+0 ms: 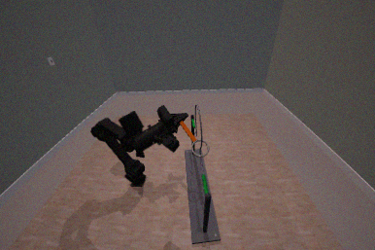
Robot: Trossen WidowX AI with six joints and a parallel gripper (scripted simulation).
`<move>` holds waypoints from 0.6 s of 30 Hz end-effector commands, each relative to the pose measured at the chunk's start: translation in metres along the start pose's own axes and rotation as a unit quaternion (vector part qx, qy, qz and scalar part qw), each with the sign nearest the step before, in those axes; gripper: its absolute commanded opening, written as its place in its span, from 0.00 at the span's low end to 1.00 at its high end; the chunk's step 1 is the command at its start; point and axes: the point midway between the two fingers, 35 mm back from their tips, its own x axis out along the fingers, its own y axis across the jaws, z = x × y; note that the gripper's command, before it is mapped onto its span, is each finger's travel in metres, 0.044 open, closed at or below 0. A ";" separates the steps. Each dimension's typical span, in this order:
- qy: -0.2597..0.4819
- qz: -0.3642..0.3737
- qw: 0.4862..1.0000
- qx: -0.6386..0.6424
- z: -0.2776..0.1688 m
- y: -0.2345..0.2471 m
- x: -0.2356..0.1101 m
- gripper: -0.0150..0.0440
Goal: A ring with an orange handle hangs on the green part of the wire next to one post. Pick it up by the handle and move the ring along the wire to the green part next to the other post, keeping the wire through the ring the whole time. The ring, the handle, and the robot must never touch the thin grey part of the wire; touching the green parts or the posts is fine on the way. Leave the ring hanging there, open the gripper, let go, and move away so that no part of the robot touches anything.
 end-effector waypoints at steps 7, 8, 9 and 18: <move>0.001 -0.012 1.000 -0.013 0.001 0.008 0.001 0.00; 0.001 -0.015 1.000 -0.017 0.001 0.008 0.001 0.00; 0.001 -0.017 1.000 -0.021 0.001 0.008 0.001 0.00; -0.001 -0.043 0.997 -0.062 0.002 0.006 0.001 0.00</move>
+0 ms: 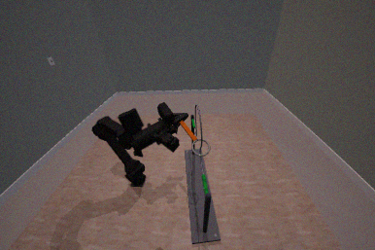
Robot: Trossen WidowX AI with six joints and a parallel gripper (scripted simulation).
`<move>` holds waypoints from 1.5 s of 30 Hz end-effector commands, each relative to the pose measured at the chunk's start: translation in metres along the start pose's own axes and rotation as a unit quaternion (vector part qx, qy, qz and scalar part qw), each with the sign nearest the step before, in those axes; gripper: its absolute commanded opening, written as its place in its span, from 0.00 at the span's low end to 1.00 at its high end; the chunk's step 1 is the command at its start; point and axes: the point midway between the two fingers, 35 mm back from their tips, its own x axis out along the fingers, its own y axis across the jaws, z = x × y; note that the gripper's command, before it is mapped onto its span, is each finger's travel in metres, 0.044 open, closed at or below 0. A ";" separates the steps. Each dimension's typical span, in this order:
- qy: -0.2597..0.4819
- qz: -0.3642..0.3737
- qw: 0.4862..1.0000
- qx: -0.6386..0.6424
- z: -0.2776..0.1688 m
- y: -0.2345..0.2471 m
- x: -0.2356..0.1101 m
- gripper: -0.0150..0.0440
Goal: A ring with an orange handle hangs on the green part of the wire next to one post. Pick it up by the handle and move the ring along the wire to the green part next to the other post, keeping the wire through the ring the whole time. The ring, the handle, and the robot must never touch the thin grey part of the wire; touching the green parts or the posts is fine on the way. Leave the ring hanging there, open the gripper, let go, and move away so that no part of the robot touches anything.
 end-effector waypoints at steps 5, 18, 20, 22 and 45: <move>0.000 -0.027 0.999 -0.045 0.000 -0.001 0.001 0.00; -0.004 -0.075 0.990 -0.120 0.001 -0.007 0.001 0.00; -0.004 -0.082 0.988 -0.132 0.001 -0.008 0.001 0.00; -0.005 -0.090 0.986 -0.143 0.001 -0.009 0.000 0.00; -0.015 -0.174 0.946 -0.274 0.006 -0.020 -0.002 0.00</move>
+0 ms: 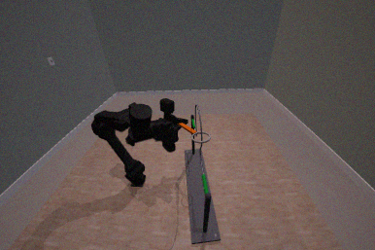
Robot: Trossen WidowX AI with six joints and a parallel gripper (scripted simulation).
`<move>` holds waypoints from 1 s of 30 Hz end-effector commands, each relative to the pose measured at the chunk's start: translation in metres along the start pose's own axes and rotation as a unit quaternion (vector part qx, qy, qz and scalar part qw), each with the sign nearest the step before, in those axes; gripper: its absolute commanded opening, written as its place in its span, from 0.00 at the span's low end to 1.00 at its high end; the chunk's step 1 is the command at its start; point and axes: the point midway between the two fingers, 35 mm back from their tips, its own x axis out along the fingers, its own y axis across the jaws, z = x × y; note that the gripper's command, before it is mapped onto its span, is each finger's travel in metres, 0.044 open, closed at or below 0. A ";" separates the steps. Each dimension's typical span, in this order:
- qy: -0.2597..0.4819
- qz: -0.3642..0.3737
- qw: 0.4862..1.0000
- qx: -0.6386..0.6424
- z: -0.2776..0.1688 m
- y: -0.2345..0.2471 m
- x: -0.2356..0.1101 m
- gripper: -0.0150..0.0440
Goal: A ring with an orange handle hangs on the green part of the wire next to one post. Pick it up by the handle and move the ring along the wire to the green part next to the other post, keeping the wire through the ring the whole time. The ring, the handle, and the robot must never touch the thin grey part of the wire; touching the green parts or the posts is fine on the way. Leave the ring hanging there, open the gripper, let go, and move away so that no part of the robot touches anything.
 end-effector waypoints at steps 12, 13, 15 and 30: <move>-0.008 -0.059 0.994 -0.086 0.003 -0.007 0.001 0.00; -0.009 -0.063 0.994 -0.092 0.003 -0.007 0.001 0.00; -0.010 -0.070 0.992 -0.104 0.003 -0.008 0.001 0.00; -0.019 -0.127 0.974 -0.188 0.006 -0.016 0.000 0.00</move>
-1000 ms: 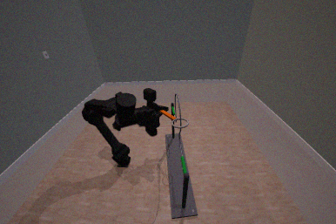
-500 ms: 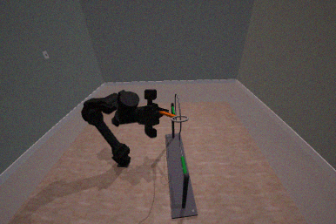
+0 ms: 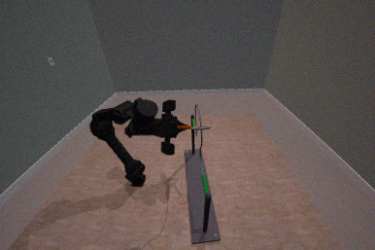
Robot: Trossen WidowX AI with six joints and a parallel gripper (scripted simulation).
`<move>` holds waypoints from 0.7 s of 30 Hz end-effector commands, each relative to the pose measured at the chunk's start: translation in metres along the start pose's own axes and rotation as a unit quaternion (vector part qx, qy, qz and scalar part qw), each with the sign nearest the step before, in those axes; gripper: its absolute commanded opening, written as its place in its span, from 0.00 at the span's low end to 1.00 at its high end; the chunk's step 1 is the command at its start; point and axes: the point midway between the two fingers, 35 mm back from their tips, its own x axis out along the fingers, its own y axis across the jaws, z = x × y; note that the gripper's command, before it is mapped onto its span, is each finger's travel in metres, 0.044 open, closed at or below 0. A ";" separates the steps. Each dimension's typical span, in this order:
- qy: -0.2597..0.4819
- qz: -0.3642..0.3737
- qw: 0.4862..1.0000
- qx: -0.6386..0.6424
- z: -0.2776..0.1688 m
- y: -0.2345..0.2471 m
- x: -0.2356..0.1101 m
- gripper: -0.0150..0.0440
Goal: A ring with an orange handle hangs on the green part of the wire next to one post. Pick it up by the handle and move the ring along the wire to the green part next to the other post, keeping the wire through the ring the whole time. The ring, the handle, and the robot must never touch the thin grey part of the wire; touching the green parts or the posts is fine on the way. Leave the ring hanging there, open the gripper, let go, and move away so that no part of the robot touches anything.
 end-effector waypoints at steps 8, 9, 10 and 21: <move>-0.009 -0.044 0.997 -0.070 0.002 -0.005 0.000 0.00; -0.010 -0.047 0.996 -0.076 0.003 -0.006 0.000 0.00; -0.010 -0.051 0.995 -0.081 0.003 -0.006 0.000 0.00; -0.019 -0.089 0.985 -0.145 0.004 -0.012 0.000 0.00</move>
